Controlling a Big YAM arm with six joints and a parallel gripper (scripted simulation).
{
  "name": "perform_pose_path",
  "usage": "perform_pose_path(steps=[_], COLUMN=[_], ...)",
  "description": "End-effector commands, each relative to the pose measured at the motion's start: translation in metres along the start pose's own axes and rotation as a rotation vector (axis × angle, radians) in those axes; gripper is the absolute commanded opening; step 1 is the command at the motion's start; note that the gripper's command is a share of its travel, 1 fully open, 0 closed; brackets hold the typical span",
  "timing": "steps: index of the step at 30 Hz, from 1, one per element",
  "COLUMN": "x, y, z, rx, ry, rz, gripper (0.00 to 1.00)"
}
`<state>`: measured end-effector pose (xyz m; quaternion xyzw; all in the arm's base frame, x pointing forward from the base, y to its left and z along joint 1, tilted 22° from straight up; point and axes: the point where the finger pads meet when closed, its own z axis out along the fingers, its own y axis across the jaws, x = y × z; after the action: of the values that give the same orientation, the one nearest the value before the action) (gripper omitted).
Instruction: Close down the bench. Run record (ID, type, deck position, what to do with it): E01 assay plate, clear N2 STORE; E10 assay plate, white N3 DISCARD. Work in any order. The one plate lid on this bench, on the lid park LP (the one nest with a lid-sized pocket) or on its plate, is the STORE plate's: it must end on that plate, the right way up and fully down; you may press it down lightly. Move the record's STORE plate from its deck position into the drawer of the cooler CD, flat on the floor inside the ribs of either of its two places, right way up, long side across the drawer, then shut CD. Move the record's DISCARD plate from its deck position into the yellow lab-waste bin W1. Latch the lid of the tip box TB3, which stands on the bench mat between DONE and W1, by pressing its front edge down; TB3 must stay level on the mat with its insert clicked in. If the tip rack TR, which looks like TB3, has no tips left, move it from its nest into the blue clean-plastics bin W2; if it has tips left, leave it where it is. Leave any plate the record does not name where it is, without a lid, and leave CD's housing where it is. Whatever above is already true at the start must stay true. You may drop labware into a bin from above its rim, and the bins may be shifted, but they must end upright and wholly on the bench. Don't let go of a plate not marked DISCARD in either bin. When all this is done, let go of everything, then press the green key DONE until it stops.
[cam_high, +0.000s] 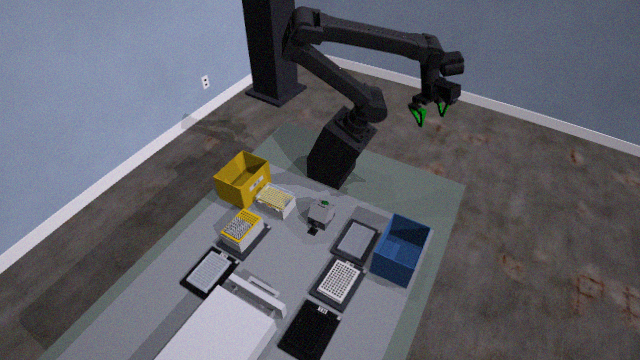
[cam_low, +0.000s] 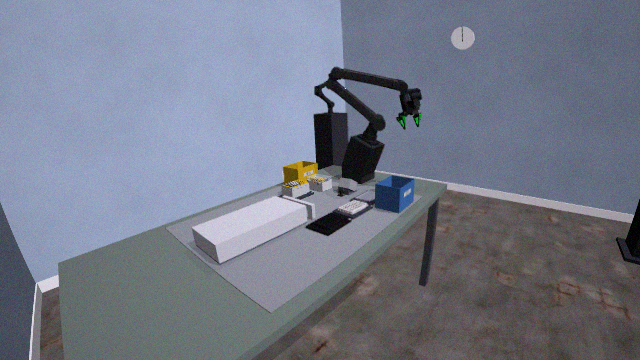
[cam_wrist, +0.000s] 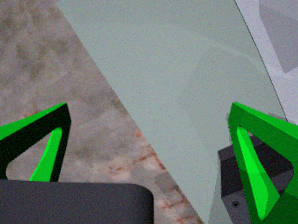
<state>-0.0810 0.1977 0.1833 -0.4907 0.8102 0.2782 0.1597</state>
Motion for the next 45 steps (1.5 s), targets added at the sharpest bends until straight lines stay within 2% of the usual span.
perform_pose_path(steps=[1,17,18,20,21,23,24,25,26,28,29,31,34,35,36,37,38,40,41,42,43,44,45], x=[-0.002,-0.002,-0.024,-0.032,-0.040,-0.048,-0.052,-0.056,-0.060,-0.067,-0.071,-0.077,-0.082,-0.080,-0.084,-0.092,-0.095,-0.098,-0.105,-0.103,-0.106,-0.113,-0.110], y=[0.002,0.002,0.013,0.010,0.013,0.010,0.008,0.005,0.003,-0.003,-0.006,-0.014,-0.016,-0.023,-0.027,-0.027,-0.030,-0.040,-0.042,-0.049,-0.053,-0.055,-0.062], z=[-0.002,-0.002,-0.017,-0.011,-0.009,-0.005,-0.001,0.002,0.004,0.010,0.013,0.019,0.021,0.023,0.026,0.029,0.031,0.036,0.038,0.040,0.042,0.045,0.050], rx=[-0.005,-0.005,-0.004,0.058,0.038,0.039,0.069,0.085,0.086,0.129,0.130,0.174,0.170,0.211,0.222,0.207,0.208,0.249,0.241,0.275,0.281,0.270,0.279], ry=[-0.003,-0.003,-0.018,-0.004,-0.018,-0.022,-0.012,-0.007,-0.009,0.009,0.007,0.032,0.026,0.058,0.064,0.046,0.044,0.078,0.066,0.102,0.105,0.088,0.100], rz=[0.003,0.003,0.027,0.050,0.058,0.056,0.068,0.074,0.073,0.094,0.093,0.115,0.116,0.129,0.137,0.141,0.140,0.166,0.167,0.186,0.195,0.196,0.194], gripper=[1.00,1.00,0.00,0.00,0.00,0.00,0.00,0.00,0.00,0.00,0.00,0.00,0.00,0.00,0.00,0.00,0.00,0.00,0.00,0.00,0.00,0.00,0.00])
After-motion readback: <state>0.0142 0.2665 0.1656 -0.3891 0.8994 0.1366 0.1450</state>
